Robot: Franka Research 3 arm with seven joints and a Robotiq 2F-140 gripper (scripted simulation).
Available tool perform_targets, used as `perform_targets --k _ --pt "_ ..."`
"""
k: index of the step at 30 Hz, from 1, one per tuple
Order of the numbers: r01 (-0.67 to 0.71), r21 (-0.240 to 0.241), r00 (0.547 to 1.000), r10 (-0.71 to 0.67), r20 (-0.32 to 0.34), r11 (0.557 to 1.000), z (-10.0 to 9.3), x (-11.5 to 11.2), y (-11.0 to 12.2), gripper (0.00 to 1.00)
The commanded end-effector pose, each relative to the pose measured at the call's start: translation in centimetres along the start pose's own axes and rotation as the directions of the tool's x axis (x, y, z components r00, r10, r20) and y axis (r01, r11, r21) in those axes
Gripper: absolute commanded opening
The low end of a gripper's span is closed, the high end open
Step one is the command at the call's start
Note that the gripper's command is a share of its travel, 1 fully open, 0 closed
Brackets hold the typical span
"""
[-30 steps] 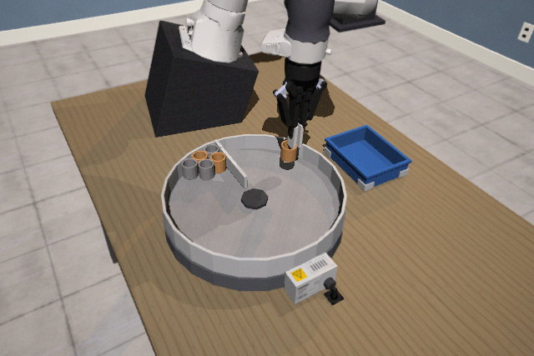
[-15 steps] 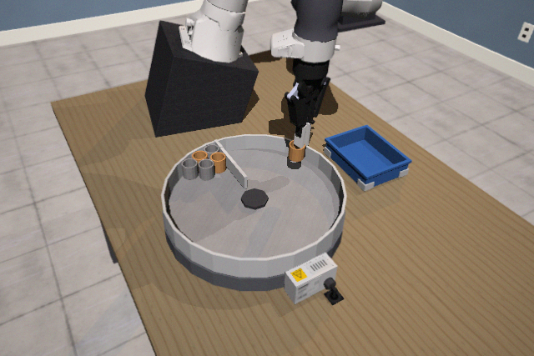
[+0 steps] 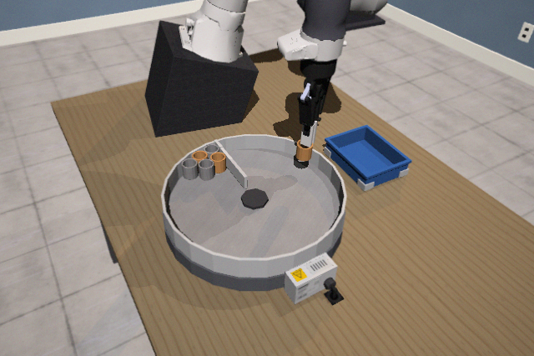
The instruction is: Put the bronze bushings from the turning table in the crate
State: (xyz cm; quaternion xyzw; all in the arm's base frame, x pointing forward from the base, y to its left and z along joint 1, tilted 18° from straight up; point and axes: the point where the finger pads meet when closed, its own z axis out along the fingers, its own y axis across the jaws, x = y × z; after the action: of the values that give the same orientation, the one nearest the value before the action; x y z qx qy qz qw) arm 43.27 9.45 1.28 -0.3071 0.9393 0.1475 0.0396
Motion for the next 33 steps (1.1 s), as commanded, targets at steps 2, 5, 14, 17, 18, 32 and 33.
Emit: perform_targets --k 2,5,14,17,18,32,33 --pt "0.183 0.0 0.983 -0.183 0.018 0.983 -0.1 -0.4 0.3 0.0" --pt "0.23 0.001 0.973 -0.23 0.018 0.973 -0.1 -0.6 0.5 0.0" --pt "0.381 0.005 0.924 -0.381 0.017 0.925 -0.2 -1.2 1.3 0.0" --pt "0.43 0.006 0.903 -0.43 0.017 0.903 -0.2 -1.4 1.6 0.0" --pt "0.446 0.007 0.895 -0.446 0.017 0.895 -0.2 -1.5 1.7 0.0" --pt "0.647 0.012 0.763 -0.647 0.014 0.763 -0.2 -2.4 2.9 0.0" --pt "0.66 0.012 0.751 -0.66 0.014 0.751 -0.2 -2.5 3.0 0.0"
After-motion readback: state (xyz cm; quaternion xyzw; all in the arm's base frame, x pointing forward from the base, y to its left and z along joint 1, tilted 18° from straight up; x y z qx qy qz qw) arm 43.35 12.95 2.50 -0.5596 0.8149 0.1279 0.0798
